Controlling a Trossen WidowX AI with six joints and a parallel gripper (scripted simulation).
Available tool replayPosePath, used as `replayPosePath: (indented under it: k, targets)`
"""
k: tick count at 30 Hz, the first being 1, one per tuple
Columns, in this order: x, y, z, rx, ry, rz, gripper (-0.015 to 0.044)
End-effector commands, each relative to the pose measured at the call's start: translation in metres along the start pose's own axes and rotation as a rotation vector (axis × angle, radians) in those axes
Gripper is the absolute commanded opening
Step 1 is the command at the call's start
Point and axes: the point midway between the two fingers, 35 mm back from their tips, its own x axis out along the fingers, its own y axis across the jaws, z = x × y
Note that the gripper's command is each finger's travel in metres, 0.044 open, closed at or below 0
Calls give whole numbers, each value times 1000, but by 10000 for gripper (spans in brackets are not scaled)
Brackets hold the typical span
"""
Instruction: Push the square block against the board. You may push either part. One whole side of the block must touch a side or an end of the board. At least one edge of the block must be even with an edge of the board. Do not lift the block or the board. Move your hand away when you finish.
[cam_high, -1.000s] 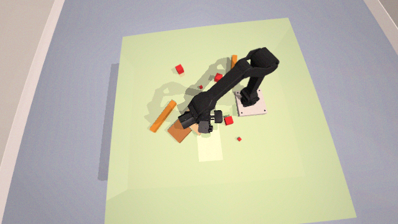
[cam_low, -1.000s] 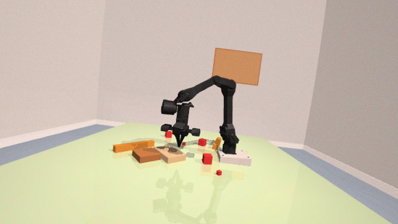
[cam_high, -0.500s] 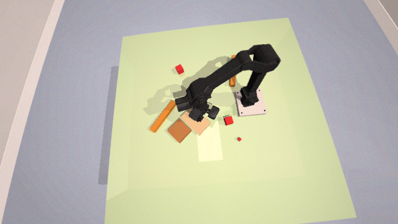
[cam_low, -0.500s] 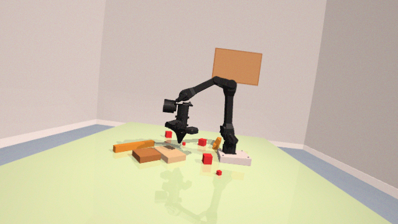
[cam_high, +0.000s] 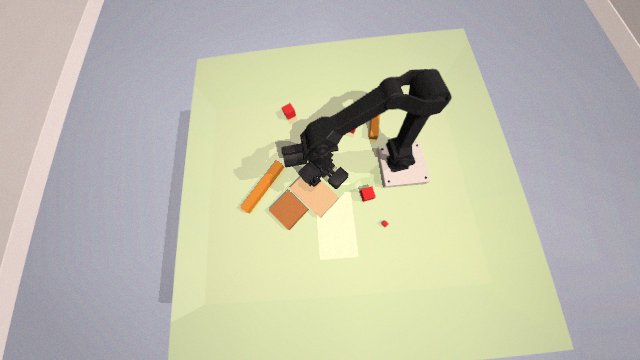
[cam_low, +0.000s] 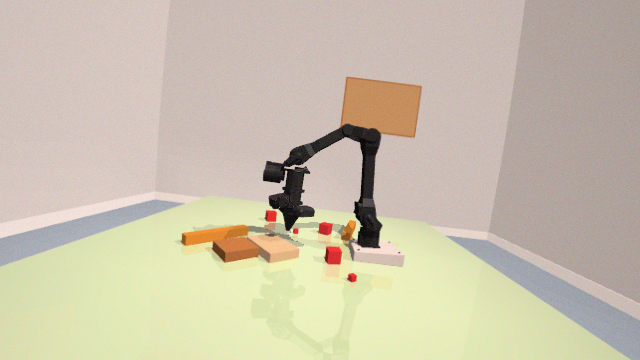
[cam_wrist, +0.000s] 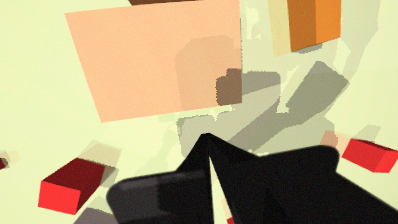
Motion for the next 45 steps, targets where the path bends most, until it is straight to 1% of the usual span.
replayPosePath:
  k: [1,45]
  targets:
    - [41,3,-4,9,18,15,0]
    - [43,1,23,9,15,15,0]
